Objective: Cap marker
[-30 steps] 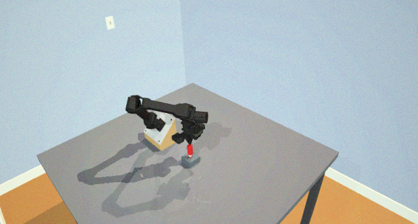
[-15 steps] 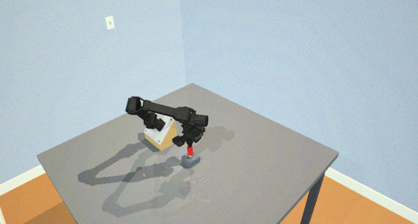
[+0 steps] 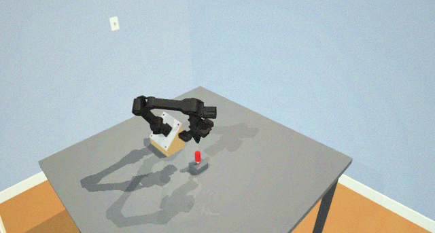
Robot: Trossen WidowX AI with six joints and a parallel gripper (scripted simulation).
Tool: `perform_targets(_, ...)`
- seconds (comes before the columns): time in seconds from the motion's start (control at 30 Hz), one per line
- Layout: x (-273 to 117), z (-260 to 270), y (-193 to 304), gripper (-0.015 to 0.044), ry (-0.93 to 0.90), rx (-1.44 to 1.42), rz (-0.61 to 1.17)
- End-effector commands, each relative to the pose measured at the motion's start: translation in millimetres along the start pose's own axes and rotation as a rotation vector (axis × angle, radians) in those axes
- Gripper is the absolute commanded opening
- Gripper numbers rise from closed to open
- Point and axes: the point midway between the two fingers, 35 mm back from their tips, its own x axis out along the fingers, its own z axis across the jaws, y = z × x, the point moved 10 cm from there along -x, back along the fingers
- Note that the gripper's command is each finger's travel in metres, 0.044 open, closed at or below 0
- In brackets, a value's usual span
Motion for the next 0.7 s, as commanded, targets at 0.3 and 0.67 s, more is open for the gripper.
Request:
perform_targets(0.3,-23.8,-0.9,2.2,0.0184,-0.002,0.004,0.005)
perform_targets(0.67,-23.8,-0.9,2.2,0.044,-0.002,0.004,0.005)
